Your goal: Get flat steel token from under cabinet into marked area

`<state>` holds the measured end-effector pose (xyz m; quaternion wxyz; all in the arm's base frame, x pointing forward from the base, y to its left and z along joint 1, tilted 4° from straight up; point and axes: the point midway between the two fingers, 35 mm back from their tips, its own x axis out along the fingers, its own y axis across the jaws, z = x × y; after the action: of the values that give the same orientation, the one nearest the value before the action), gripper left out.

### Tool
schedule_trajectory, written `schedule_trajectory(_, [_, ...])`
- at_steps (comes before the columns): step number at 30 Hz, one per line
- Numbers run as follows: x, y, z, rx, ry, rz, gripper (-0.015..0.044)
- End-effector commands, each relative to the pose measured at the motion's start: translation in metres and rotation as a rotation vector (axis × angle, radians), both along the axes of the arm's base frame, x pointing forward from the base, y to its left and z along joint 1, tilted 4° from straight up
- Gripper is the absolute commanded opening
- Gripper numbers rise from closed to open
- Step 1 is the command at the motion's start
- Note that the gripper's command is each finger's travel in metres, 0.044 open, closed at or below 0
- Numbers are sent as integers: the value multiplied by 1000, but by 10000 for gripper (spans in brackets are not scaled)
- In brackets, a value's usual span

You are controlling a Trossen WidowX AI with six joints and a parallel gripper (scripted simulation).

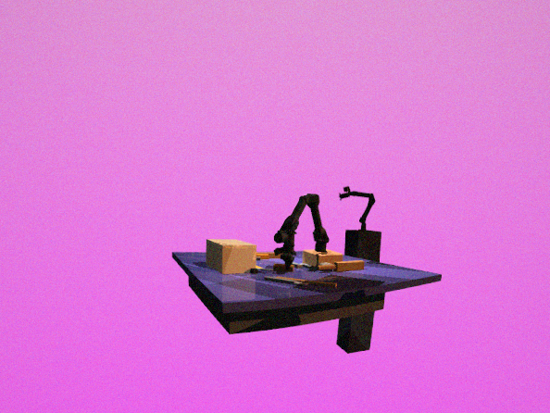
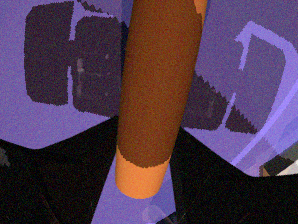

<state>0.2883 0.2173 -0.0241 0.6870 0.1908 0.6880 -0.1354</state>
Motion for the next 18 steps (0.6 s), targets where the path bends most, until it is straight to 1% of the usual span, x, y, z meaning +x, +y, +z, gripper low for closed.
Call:
schedule_trajectory(1, [8, -3, 0, 1, -2, 0, 0])
schedule_trajectory(18, [35, -15, 0, 0, -4, 0, 0])
